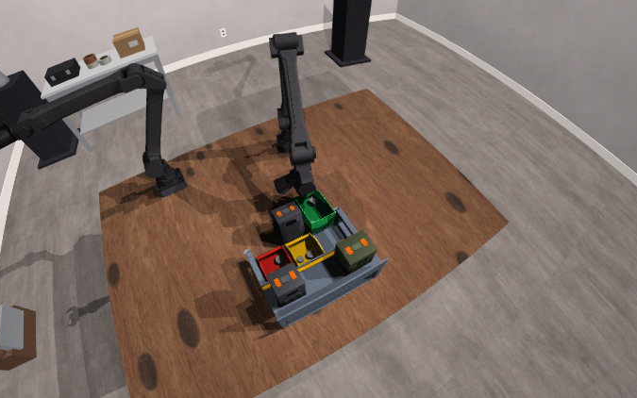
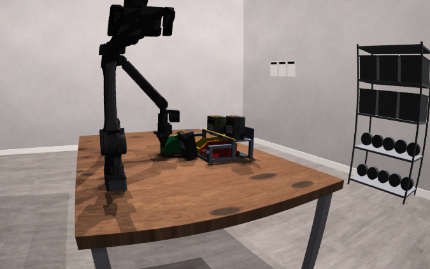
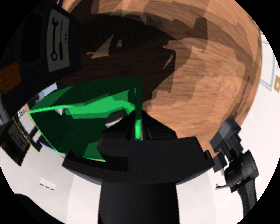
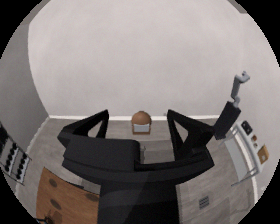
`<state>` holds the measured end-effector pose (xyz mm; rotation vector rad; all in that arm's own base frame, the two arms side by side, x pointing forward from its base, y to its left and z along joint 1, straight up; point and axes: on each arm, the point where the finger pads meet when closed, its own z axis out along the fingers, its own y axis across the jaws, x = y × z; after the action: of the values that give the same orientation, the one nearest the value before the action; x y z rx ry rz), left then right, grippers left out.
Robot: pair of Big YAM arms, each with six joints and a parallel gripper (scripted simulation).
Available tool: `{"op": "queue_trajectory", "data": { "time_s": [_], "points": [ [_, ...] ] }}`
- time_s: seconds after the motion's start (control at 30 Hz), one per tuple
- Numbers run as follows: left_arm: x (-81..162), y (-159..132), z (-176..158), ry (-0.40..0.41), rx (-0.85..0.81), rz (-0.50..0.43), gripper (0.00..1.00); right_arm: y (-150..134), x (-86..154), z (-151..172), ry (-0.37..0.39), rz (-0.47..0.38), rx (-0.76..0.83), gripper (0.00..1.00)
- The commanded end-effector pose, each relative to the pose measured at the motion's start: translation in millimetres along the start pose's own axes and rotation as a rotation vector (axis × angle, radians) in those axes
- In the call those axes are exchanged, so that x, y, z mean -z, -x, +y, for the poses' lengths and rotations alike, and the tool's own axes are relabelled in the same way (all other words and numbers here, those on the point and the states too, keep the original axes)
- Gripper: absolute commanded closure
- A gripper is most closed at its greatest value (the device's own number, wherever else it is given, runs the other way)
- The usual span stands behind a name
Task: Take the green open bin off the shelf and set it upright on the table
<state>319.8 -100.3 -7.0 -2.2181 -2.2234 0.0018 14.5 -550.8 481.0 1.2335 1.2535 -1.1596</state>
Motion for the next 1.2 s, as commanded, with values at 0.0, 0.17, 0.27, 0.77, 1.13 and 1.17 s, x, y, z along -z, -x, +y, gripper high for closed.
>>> {"op": "queue_trajectory", "data": {
  "time_s": [0.0,0.17,0.27,0.77,1.13,1.17],
  "points": [
    [4.3,7.4,28.0,0.05,0.01,-0.014,1.0,19.2,7.1,-5.2,-0.007,-0.053,0.009,0.0],
    [4.0,7.1,28.6,0.05,0.01,-0.013,1.0,19.2,7.1,-5.2,-0.007,-0.053,0.009,0.0],
    [3.8,6.8,29.1,0.05,0.011,-0.013,1.0,19.2,7.1,-5.2,-0.007,-0.053,0.009,0.0],
    [1.2,4.3,27.5,0.045,0.015,-0.011,1.0,19.2,7.1,-5.2,-0.007,-0.053,0.009,0.0],
    [-1.3,1.9,24.2,0.037,0.017,-0.008,1.0,19.2,7.1,-5.2,-0.007,-0.053,0.009,0.0],
    [-1.5,1.7,23.9,0.037,0.017,-0.008,1.0,19.2,7.1,-5.2,-0.007,-0.053,0.009,0.0]
  ]
}}
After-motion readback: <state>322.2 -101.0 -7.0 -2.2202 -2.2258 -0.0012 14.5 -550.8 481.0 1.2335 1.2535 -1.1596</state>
